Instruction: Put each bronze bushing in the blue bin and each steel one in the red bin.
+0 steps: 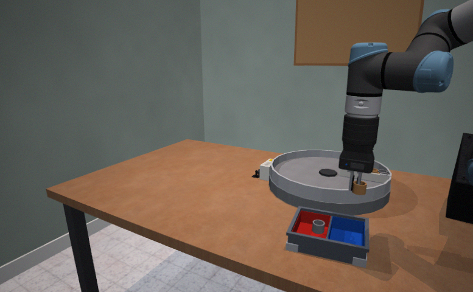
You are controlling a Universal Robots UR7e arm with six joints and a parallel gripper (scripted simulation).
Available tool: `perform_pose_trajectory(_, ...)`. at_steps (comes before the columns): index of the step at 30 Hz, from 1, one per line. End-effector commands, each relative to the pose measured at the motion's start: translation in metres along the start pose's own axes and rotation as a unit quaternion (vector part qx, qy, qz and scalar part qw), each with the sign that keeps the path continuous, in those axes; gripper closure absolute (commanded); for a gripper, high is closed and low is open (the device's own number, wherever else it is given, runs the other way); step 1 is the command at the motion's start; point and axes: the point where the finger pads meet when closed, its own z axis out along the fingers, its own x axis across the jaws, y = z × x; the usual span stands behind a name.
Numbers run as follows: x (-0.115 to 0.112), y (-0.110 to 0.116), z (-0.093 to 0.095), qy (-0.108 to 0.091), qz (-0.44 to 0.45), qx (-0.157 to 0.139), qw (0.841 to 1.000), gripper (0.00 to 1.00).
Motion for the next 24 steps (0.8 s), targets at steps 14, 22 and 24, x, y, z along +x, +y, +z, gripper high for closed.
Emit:
perform_pose_trajectory(14,-0.0003,0.0025,-0.0006,0.000,0.000,0.001,1.000,1.00)
perform_pose_trajectory(22,-0.0003,0.0025,-0.0007,0.000,0.000,0.001,1.000,1.00)
perform_pose_trajectory(24,-0.0003,0.0025,0.0047,0.000,0.000,0.001,1.000,1.00)
